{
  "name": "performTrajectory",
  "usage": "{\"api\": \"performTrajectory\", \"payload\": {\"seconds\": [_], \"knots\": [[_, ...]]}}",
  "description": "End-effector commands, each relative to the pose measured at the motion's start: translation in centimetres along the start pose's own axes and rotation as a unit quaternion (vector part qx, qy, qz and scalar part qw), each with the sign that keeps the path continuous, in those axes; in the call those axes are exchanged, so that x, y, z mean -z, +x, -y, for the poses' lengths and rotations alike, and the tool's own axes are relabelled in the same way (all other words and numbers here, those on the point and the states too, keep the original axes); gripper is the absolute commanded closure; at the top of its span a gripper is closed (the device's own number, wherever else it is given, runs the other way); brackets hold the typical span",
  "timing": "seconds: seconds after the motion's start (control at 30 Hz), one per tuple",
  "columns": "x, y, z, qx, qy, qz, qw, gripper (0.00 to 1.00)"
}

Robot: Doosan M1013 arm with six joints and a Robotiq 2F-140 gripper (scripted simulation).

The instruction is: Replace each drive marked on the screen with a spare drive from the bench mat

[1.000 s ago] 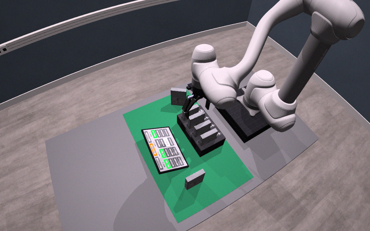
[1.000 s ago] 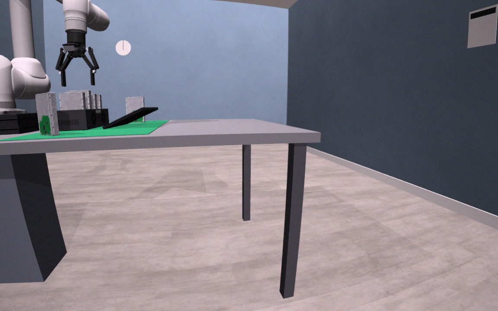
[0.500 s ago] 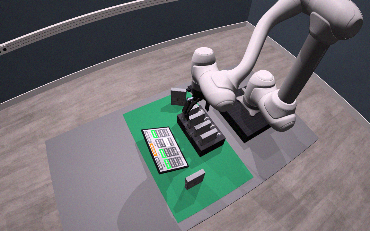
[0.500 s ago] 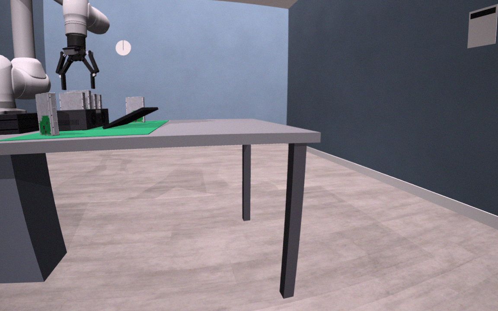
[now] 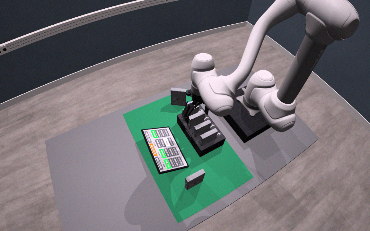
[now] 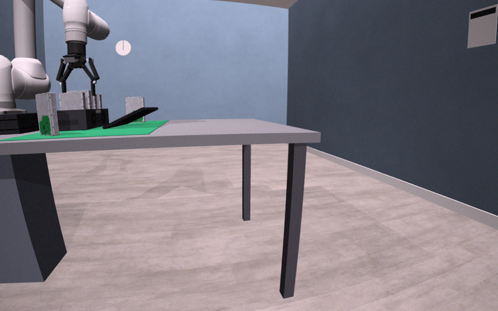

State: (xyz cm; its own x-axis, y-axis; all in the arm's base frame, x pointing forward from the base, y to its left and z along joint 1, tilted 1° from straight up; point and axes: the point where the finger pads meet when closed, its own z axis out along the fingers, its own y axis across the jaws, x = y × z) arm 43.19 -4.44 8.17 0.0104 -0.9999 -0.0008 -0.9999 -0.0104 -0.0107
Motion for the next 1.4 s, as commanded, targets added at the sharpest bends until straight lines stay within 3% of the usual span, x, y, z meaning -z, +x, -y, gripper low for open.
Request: {"api": "performTrajectory", "payload": {"seconds": [0.0, 0.57, 1.27, 1.3, 1.37], "knots": [[-0.7, 0.0, 0.1, 0.000, 0.001, 0.000, 1.000, 0.11], [-3.0, 0.0, 0.1, 0.000, 0.001, 0.000, 1.000, 0.11], [-3.3, 0.0, 0.1, 0.000, 0.001, 0.000, 1.000, 0.11], [-3.3, 0.0, 0.1, 0.000, 0.001, 0.000, 1.000, 0.27], [-3.3, 0.0, 0.1, 0.000, 0.001, 0.000, 1.000, 0.27]]}}
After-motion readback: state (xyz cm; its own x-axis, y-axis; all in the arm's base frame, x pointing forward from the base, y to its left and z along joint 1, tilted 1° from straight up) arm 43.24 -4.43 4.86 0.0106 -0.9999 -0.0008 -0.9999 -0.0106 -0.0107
